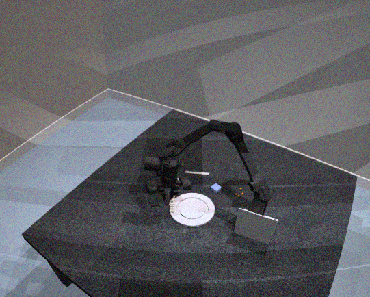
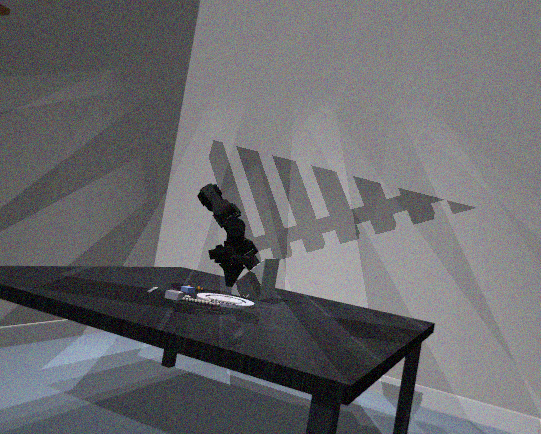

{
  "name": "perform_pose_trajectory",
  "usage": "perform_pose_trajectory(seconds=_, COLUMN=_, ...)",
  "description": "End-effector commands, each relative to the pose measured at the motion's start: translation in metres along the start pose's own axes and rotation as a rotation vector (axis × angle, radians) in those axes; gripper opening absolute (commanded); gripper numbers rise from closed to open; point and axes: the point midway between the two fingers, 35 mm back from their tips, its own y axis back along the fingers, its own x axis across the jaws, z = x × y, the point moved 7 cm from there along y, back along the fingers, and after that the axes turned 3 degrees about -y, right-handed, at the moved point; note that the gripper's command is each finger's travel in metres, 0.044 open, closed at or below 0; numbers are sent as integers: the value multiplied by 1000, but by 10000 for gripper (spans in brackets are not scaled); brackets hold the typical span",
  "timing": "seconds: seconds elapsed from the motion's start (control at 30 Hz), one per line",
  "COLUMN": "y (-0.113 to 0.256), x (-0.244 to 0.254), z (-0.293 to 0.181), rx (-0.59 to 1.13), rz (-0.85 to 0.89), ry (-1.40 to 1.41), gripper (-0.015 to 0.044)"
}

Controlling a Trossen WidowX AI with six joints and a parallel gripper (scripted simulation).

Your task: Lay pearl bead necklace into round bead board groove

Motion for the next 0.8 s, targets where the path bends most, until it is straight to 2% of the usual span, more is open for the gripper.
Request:
perform_pose_trajectory(seconds=0.0, y=-7, x=-14, z=15, rx=-14, rz=-68, ry=-177, gripper=120)
perform_pose_trajectory(seconds=0.13, y=-12, x=-25, z=24, rx=-26, rz=-115, ry=-297, gripper=120)
perform_pose_trajectory(seconds=0.43, y=-28, x=-26, z=25, rx=-27, rz=-115, ry=-297, gripper=120)
perform_pose_trajectory(seconds=0.5, y=-21, x=-23, z=26, rx=-26, rz=-100, ry=-304, gripper=120)
perform_pose_trajectory(seconds=0.77, y=-29, x=-24, z=26, rx=-27, rz=-104, ry=-302, gripper=120)
